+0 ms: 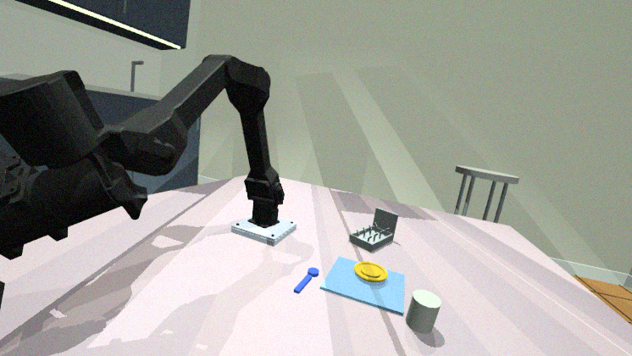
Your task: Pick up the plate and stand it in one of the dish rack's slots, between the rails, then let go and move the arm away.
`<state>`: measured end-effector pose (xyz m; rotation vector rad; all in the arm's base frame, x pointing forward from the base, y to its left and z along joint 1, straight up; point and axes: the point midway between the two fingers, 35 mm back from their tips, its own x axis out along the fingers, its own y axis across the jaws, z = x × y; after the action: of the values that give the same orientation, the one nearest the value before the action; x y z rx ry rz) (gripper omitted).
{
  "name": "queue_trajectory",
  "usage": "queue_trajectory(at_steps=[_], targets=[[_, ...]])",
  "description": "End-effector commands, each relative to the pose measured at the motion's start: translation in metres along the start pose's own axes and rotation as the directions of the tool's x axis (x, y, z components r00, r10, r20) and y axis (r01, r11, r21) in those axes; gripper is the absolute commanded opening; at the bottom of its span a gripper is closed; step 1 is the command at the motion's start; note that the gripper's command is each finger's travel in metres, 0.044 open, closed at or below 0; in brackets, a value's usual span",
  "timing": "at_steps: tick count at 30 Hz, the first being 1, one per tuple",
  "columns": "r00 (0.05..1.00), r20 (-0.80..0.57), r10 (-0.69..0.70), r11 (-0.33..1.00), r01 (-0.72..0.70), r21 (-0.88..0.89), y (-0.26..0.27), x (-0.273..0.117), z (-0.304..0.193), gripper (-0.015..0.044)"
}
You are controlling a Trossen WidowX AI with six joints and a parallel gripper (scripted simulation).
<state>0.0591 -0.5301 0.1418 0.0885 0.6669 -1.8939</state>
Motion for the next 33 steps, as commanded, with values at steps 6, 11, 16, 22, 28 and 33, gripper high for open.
queue_trajectory(at_steps=[6,11,16,22,28,33], targets=[[0.982,-0.011,0.189,0.975,-0.189,-0.117,0.061,-0.054,0.004,0.0400],[0.954,-0.039,0.297,0.932,-0.299,-0.203,0.096,-0.090,-0.003,0.0400],[0.914,-0.077,0.399,0.868,-0.403,-0.292,0.127,-0.130,-0.013,0.0400],[0.851,-0.143,0.506,0.764,-0.519,-0.384,0.157,-0.179,-0.030,0.0400],[0.768,-0.233,0.596,0.625,-0.626,-0.466,0.179,-0.233,-0.053,0.0400],[0.695,-0.320,0.644,0.485,-0.695,-0.531,0.192,-0.278,-0.076,0.0400]])
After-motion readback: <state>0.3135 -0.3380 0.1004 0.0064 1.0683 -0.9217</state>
